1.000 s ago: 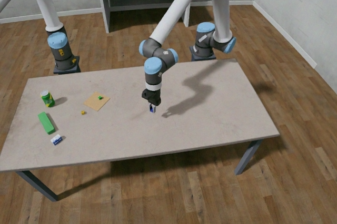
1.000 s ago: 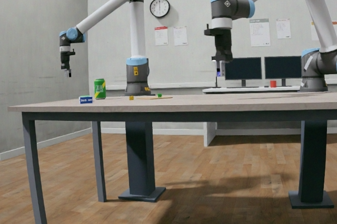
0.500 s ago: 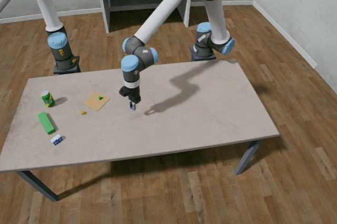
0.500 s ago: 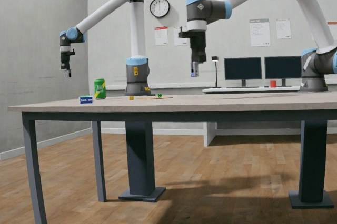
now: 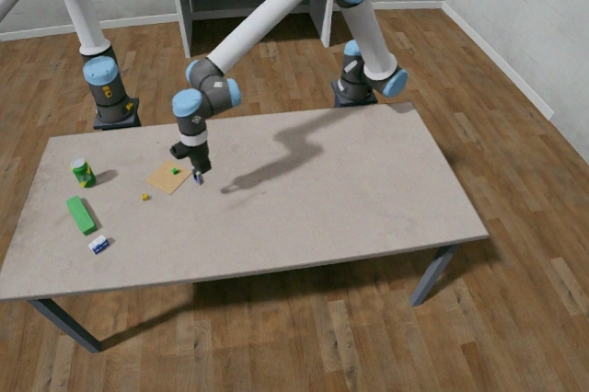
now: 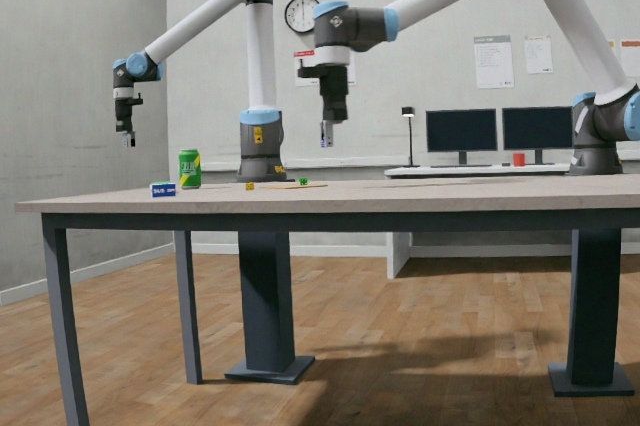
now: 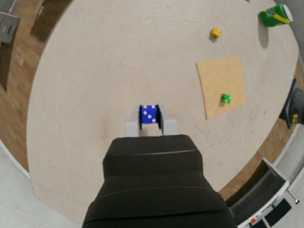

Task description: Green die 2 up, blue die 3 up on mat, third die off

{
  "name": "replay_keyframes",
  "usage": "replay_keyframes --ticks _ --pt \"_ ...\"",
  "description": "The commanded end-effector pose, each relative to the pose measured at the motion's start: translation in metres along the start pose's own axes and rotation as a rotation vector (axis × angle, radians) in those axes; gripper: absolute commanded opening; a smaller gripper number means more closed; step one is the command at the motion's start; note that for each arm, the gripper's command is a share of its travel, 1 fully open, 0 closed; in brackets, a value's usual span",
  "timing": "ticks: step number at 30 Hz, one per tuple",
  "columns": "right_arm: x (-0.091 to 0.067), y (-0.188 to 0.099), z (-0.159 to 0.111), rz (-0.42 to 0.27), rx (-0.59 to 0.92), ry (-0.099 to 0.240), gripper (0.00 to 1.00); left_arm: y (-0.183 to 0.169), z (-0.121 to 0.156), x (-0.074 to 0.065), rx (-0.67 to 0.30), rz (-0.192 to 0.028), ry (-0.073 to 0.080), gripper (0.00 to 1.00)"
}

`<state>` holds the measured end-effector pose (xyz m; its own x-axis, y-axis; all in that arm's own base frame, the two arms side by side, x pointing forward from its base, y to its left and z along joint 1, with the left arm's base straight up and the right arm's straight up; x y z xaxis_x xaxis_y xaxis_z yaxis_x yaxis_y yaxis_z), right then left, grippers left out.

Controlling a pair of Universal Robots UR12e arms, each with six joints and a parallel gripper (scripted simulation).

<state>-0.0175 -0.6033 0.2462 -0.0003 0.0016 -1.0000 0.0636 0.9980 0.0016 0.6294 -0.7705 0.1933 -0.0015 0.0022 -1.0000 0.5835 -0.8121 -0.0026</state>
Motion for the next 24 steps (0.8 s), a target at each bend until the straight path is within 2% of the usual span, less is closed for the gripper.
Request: replay_keyframes --ticks 1,4,6,7,11,12,19,24 --pt "-0.001 -0.001 0.0 -0.002 0.0 0.0 1.0 0.013 0.025 -0.002 0.021 0.003 0.0 0.4" --pt "-0.001 -0.001 0.0 -0.002 0.0 0.0 1.0 0.024 0.053 -0.002 0.045 0.003 0.0 0.4" --pt "-0.001 -0.001 0.0 -0.002 0.0 0.0 1.0 0.024 0.053 -0.002 0.045 0.003 0.0 0.4" --pt "-0.001 -0.001 0.0 -0.002 0.0 0.0 1.0 0.033 0.076 -0.002 0.065 0.003 0.0 0.4" --pt "-0.001 -0.001 0.0 -0.002 0.0 0.0 1.0 0.043 0.105 -0.002 0.089 0.003 0.0 0.4" --pt "-0.001 -0.001 0.0 -0.002 0.0 0.0 1.0 0.047 0.121 -0.002 0.102 0.003 0.0 0.4" --pt "-0.001 -0.001 0.0 -0.002 0.0 0.0 1.0 0.064 0.186 -0.001 0.154 0.003 0.0 0.4" --pt "-0.001 -0.001 0.0 -0.002 0.0 0.0 1.0 0.066 0.198 -0.001 0.163 0.003 0.0 0.4"
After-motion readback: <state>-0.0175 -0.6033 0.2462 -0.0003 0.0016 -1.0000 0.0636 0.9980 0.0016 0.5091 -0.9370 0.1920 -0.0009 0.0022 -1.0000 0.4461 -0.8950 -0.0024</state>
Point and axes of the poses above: on each arm, the point where the finger pads meet when closed, its own x axis out along the fingers, its own z axis across the jaws, y = z × x, the point moved 7 cm from there along -x, back along the fingers, and after that the axes turned 2 degrees about x, right-handed, at the moved point
